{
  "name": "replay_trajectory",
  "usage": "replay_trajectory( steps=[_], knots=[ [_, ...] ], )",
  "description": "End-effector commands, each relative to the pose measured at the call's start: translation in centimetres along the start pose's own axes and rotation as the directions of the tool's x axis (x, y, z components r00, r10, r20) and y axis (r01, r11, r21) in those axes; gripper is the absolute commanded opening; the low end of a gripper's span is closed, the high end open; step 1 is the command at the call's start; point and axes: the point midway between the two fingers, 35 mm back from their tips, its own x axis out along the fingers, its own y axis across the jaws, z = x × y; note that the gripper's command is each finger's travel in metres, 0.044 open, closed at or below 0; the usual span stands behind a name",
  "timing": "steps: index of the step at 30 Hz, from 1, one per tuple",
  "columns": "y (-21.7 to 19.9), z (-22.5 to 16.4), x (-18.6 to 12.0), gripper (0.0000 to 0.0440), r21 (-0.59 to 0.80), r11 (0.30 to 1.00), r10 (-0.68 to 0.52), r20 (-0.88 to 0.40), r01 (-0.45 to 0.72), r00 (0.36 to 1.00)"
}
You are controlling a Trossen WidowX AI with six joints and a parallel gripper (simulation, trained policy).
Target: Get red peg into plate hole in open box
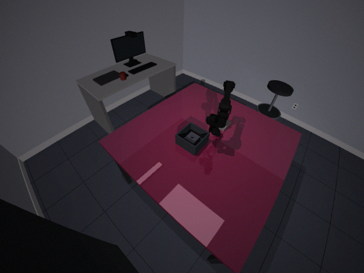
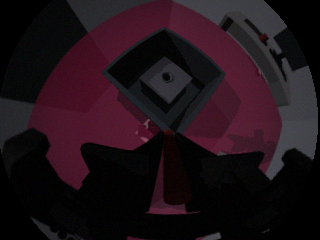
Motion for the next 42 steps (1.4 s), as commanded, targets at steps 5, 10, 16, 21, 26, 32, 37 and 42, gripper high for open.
replay_trajectory(
  steps=[5, 10, 16, 21, 26, 32, 37, 42],
  knots=[
    [0.2, 3.7, 1.2, 0.0, 0.073, 0.997, -0.004, 0.034, 0.002, 0.999],
    [0.2, 5.7, 2.5, 0.0, 0.096, 0.995, -0.009, 0.043, 0.005, 0.999],
    [0.1, 7.7, 4.3, 0.0, 0.097, 0.995, -0.009, 0.039, 0.005, 0.999],
    [0.1, 8.8, 5.9, 0.0001, 0.076, 0.997, -0.004, 0.024, 0.002, 1.0],
    [0.1, 9.6, 7.4, 0.0, 0.037, 0.999, 0.006, 0.0, -0.006, 1.0],
    [0.2, 9.8, 9.1, 0.0, -0.02, 1.0, 0.023, -0.033, -0.023, 0.999],
    [0.3, 9.4, 10.4, 0.0016, -0.072, 0.997, 0.032, -0.071, -0.037, 0.997],
    [0.3, 9.2, 11.4, 0.0127, -0.103, 0.994, 0.033, -0.108, -0.044, 0.994]
  ],
)
